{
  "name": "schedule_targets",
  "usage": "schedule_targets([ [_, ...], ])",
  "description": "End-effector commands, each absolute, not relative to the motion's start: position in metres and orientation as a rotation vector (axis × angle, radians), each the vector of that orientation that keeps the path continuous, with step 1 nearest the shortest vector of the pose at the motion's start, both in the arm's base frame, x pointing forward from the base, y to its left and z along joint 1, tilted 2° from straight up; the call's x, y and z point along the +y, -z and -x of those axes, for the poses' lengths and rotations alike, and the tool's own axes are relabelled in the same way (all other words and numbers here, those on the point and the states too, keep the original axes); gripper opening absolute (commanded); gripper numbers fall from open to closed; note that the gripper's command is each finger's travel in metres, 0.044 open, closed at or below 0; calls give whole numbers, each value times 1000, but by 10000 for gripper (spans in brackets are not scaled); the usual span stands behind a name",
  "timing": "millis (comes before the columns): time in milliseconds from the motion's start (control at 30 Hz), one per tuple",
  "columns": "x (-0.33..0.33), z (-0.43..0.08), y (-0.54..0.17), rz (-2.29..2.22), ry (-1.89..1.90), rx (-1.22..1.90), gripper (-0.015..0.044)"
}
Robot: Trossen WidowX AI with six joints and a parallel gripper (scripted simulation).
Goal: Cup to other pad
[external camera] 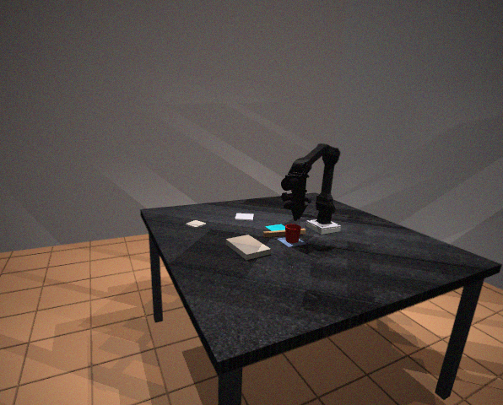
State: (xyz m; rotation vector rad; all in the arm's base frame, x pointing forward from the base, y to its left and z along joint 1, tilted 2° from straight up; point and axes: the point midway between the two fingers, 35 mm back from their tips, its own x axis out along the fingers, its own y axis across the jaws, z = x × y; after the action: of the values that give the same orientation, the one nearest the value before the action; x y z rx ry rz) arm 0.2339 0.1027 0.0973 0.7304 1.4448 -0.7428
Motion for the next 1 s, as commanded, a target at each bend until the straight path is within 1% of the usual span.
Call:
schedule_targets([
  [0,103,-234,-97,-730,758,1443,148],
  [967,103,-236,-50,-730,758,1443,148],
])
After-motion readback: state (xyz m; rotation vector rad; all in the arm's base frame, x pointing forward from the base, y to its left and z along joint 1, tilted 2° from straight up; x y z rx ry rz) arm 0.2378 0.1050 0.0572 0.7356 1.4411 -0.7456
